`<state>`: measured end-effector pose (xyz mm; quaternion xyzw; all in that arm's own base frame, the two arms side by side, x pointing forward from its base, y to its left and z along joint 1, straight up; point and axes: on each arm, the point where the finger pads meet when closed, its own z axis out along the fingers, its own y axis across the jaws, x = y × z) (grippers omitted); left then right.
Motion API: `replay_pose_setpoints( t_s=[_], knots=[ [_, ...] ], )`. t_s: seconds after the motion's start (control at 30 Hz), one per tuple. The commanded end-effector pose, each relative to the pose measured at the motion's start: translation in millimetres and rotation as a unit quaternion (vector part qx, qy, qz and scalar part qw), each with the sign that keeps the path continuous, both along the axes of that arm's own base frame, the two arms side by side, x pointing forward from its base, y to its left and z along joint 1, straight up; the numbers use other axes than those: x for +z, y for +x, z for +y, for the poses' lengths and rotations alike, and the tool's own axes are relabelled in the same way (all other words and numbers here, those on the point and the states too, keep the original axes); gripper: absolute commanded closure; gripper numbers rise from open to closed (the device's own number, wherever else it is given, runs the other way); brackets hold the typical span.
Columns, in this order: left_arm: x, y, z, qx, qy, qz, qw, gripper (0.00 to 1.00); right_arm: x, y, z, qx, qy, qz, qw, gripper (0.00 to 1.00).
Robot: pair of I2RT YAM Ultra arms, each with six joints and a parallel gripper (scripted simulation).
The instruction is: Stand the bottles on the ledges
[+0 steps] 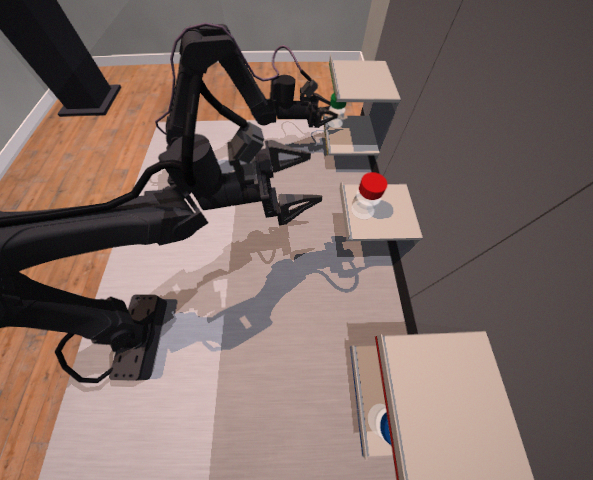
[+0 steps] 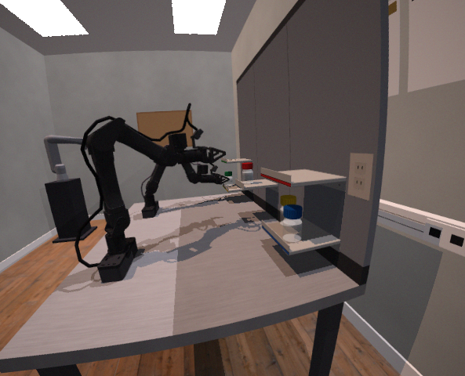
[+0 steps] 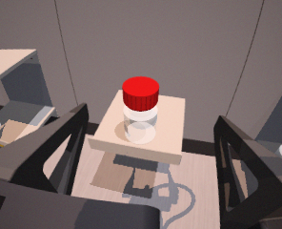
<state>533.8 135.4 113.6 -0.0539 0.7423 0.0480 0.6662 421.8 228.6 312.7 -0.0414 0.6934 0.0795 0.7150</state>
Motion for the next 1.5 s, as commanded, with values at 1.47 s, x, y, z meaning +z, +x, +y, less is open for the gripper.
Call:
replay_pose_setpoints(
  t_s=[1.47],
  knots=[
    [65.1, -20.8, 0.0, -0.005, 0.002, 0.000, 1.000, 0.50, 16.0, 1.1, -1.1, -0.005, 0.012, -0.016, 1.000, 0.00]
  ],
)
